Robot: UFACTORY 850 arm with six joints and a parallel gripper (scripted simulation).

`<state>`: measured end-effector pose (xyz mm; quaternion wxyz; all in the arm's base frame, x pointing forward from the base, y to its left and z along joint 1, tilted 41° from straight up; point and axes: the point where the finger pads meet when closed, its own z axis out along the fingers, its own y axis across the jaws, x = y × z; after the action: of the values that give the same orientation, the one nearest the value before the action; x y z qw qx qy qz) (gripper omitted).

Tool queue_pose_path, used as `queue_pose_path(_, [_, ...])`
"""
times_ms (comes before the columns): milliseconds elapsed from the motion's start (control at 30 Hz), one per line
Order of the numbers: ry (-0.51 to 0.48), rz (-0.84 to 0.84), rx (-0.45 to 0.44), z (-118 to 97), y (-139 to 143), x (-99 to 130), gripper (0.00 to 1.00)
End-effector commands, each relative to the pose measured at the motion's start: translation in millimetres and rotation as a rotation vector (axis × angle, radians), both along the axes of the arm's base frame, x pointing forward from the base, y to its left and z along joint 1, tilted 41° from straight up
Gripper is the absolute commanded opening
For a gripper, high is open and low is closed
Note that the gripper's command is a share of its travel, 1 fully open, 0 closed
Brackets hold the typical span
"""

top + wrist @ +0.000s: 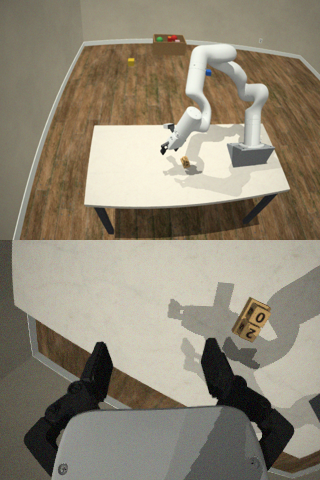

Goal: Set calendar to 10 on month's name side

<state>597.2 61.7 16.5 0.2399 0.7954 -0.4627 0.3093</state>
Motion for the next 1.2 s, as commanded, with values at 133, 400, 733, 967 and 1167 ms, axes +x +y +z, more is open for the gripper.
queue_pose_path(133, [0.052, -0.315, 0.073, -8.3, -48.8, -102.3, 1.0])
queue_pose_path(400, [0.062, -0.41, 0.085, -9.2, -59.4, -132.6, 1.0])
queue_pose_path(733, [0.062, -0.41, 0.085, -9.2, -59.4, -132.6, 1.0])
queue_pose_path(967, [0.006, -0.468, 0.098, -41.8, -30.7, -168.9, 1.0])
queue_pose_path(1167, [-0.056, -0.535, 0.105, -73.6, -6.9, -213.1, 1.0])
